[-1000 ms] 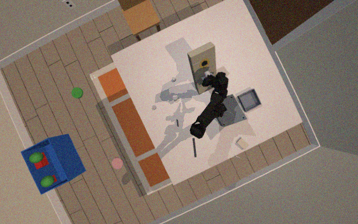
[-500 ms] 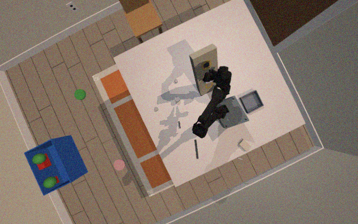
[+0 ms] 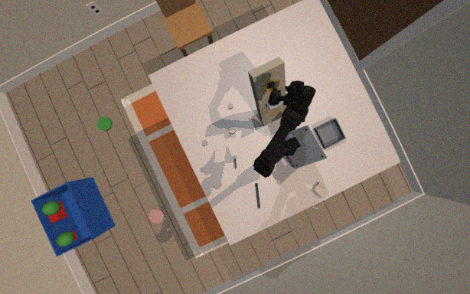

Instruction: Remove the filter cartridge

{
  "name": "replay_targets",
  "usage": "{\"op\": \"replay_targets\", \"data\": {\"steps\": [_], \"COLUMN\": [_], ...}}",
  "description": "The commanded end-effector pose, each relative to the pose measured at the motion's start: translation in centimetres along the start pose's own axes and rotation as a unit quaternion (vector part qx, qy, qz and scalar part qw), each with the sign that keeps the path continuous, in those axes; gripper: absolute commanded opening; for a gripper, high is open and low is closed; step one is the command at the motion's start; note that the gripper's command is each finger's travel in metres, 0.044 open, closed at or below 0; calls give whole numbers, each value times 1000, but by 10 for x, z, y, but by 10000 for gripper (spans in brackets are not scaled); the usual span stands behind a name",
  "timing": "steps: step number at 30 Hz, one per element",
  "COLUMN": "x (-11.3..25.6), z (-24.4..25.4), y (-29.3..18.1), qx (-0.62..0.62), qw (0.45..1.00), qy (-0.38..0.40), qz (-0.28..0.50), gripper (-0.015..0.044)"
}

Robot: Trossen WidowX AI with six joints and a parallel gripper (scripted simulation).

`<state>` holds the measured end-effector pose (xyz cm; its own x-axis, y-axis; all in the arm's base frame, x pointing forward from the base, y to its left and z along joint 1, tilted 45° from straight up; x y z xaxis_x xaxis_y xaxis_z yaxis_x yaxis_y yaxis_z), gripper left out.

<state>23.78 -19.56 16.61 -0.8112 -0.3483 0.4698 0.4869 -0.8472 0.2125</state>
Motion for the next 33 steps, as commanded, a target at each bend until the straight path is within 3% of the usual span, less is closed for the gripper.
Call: {"op": "replay_targets", "data": {"steps": [1,8,33], "x": [-19,-42,-73], "z": [-19,-46,-52], "y": [-28,-93,-104], "qx": [53,209,209], "qw": [996,955,955], "qy": [-25,-36,-37], "qz": [62,206,205], "gripper": [305,305,305]}}
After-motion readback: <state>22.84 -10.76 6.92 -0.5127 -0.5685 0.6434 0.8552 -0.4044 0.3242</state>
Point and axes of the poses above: the point midway between the two fingers, 35 mm back from their tips, its own x axis back along the fingers, its own z axis across the jaws, y = z × x, the point moved 4 cm from there along x, back along the fingers
